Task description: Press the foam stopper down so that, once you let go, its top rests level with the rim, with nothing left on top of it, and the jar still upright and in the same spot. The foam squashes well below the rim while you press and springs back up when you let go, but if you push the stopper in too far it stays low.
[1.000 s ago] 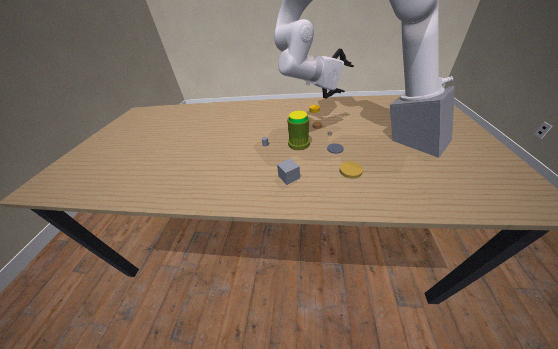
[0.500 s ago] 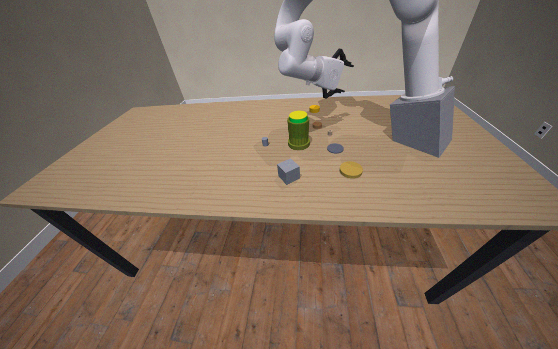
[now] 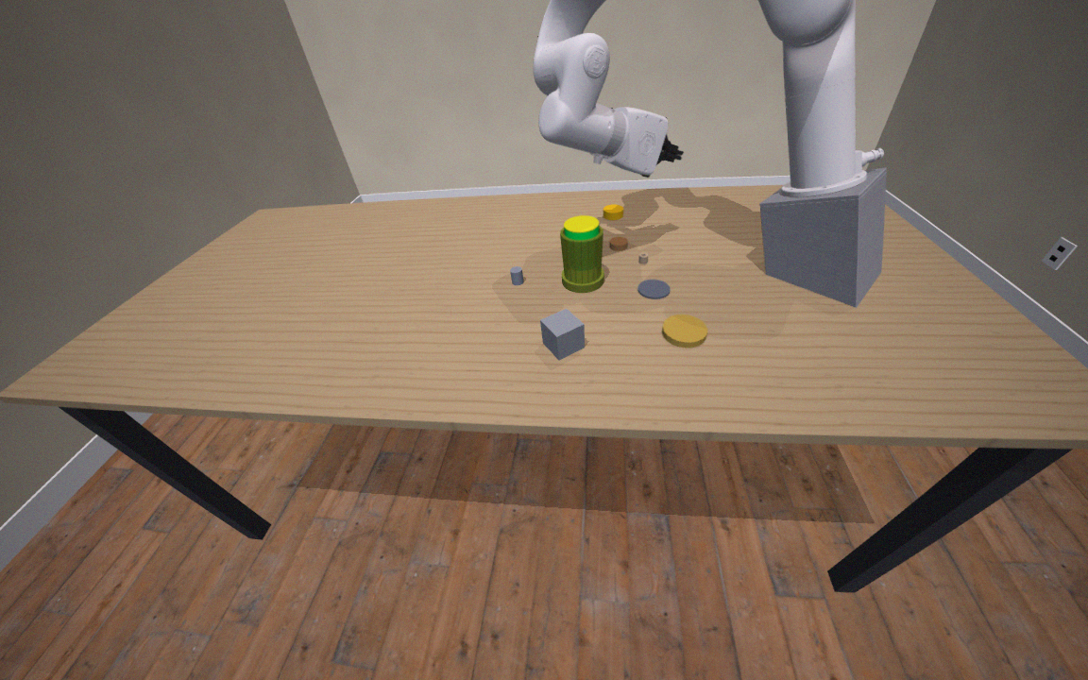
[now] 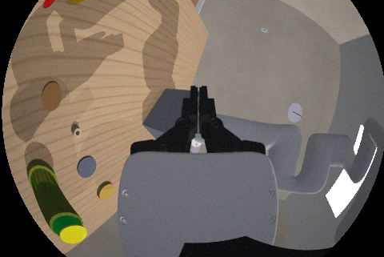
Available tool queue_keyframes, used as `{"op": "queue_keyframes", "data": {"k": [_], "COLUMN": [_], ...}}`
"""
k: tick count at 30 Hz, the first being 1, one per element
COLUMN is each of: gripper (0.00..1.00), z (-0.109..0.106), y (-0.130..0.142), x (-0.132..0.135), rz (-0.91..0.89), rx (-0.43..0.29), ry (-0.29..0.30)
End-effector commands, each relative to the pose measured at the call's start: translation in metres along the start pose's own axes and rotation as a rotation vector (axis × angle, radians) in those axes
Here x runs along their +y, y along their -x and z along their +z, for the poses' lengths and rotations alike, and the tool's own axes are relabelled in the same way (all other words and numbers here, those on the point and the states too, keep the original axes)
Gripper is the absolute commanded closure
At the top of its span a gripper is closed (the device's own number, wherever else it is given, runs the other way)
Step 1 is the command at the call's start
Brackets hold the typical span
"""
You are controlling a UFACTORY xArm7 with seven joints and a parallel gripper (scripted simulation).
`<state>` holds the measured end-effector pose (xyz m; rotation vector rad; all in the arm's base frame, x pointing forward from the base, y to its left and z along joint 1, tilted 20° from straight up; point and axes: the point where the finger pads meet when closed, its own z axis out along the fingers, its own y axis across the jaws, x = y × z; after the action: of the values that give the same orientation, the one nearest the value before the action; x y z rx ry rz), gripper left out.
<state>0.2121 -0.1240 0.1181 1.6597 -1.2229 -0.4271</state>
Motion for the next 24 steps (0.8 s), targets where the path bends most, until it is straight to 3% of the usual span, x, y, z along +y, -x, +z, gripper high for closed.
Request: {"op": "queue_keyframes", "data": {"k": [1,5,22,24], "gripper": [1.0,1.0,1.0,1.0], "z": [-0.014,-0.024,-0.024,-0.037], "y": [0.002,0.003,0.003,0.004], "x": [-0.004,-0.007,-0.007,-0.011], "rz": [-0.099,-0.168,-0.168,-0.249], "rx": [-0.033,-0.05,-0.05,-0.064], "ry": [-0.064,-0.111,-0.111,-0.174]}}
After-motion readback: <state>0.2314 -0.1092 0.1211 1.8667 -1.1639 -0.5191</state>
